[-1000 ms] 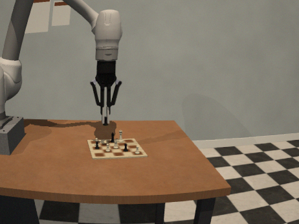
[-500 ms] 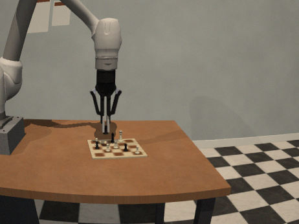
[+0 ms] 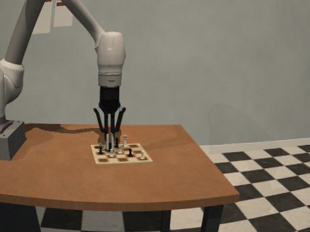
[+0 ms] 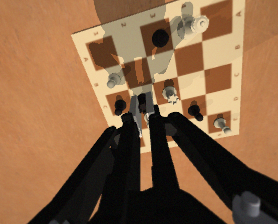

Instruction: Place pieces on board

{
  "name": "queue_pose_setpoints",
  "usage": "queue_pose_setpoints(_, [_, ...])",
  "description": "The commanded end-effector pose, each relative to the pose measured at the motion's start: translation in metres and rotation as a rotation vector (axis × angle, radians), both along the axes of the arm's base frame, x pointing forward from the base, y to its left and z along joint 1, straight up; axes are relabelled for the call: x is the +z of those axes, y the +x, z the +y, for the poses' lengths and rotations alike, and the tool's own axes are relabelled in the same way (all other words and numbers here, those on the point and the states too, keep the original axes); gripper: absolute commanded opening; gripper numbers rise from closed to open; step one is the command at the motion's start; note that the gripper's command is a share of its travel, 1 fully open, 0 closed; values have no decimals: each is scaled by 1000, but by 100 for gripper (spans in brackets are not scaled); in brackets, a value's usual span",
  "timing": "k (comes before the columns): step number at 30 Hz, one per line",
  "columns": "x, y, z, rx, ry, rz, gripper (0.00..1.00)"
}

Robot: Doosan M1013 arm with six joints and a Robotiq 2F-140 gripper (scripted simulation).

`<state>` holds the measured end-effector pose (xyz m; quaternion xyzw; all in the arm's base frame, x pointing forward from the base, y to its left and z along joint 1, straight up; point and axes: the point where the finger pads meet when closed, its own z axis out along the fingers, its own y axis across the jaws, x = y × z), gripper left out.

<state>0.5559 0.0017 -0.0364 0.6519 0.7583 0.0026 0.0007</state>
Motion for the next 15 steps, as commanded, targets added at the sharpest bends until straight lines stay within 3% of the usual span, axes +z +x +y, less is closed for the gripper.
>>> queue_pose_setpoints(1, [-3, 0, 0, 0, 0, 0, 0])
queue_pose_setpoints(15, [-5, 0, 0, 0, 0, 0, 0])
